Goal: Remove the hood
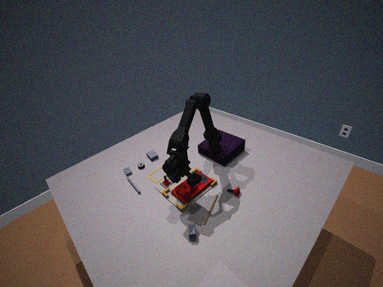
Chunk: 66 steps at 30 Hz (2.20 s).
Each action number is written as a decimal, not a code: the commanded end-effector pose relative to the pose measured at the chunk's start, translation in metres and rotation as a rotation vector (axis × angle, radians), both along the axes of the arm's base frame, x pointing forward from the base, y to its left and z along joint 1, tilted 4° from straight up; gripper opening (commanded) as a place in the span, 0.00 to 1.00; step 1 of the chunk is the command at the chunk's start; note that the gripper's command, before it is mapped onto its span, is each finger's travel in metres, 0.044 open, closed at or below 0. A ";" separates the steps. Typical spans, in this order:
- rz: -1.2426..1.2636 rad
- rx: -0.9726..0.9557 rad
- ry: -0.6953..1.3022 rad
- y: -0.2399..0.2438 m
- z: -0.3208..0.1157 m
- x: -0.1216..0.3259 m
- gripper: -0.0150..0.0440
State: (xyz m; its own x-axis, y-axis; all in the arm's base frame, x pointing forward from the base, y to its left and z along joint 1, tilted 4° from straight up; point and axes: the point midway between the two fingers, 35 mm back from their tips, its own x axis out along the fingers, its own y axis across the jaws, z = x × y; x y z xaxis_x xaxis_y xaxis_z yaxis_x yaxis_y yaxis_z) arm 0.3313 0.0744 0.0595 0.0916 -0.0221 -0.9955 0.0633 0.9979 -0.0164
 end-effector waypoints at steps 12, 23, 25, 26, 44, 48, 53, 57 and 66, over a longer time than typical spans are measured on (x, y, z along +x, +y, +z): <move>-0.004 0.003 0.003 0.001 -0.009 -0.001 1.00; -0.004 0.003 0.003 0.001 -0.013 0.000 1.00; -0.004 0.003 0.003 0.001 -0.014 0.000 1.00; -0.004 0.003 0.003 0.001 -0.015 0.000 1.00; -0.004 0.003 0.003 0.000 -0.024 0.000 1.00; -0.004 0.003 0.003 0.000 -0.026 0.001 1.00; -0.004 0.003 0.003 0.000 -0.028 0.001 1.00; -0.004 0.003 0.003 0.000 -0.030 0.001 1.00; -0.001 0.000 0.001 0.000 -0.028 0.001 0.80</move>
State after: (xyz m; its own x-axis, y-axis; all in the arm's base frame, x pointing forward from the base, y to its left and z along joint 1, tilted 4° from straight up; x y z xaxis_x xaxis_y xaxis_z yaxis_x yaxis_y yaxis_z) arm 0.3320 0.0743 0.0309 0.0891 -0.0230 -0.9958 0.0640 0.9978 -0.0173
